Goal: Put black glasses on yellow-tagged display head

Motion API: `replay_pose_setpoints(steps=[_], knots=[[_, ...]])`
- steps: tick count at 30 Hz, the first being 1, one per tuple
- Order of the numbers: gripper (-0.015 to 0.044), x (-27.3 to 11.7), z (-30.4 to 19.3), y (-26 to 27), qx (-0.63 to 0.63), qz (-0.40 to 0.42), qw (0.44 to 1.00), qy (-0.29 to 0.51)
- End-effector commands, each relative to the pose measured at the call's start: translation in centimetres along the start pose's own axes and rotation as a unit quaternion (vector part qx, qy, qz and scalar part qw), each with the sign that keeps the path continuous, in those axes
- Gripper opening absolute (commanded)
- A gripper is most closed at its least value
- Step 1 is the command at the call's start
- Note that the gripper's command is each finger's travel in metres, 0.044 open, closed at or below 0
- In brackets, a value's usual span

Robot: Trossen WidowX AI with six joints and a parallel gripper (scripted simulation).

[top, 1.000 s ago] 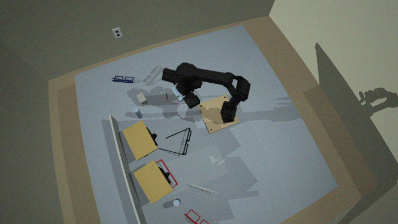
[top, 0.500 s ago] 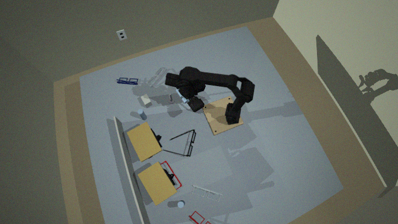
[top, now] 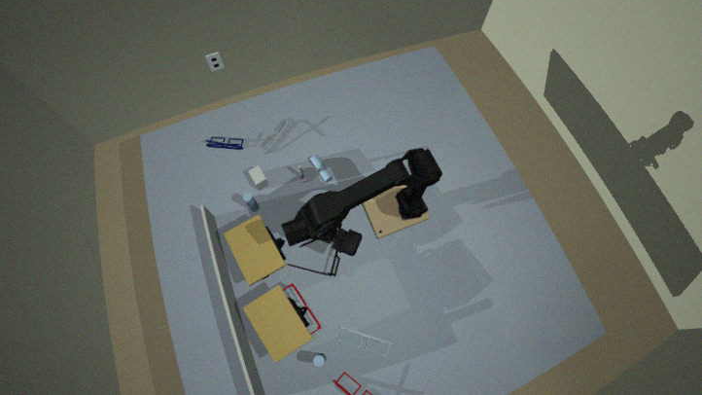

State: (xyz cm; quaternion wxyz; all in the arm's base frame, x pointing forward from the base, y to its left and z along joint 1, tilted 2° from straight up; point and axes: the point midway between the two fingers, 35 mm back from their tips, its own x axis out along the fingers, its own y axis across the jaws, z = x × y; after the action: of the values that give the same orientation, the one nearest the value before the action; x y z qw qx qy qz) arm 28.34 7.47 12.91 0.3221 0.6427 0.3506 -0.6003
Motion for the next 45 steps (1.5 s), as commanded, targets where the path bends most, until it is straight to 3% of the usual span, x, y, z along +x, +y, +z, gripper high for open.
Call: replay_pose_setpoints(steps=[1,7,10,23,45], knots=[[0.02,1.8,-4.3,-3.6,-0.079,-0.002,0.997,-0.007],[0.02,1.9,-4.5,-3.7,-0.082,-0.002,0.997,-0.007],[0.0121,1.9,-4.5,-3.7,-0.082,-0.002,0.997,-0.007],[0.012,2.0,-4.5,-3.7,-0.082,-0.002,0.997,-0.007],[0.012,5.6,-4.6,-3.9,-0.082,-0.003,0.997,-0.007]])
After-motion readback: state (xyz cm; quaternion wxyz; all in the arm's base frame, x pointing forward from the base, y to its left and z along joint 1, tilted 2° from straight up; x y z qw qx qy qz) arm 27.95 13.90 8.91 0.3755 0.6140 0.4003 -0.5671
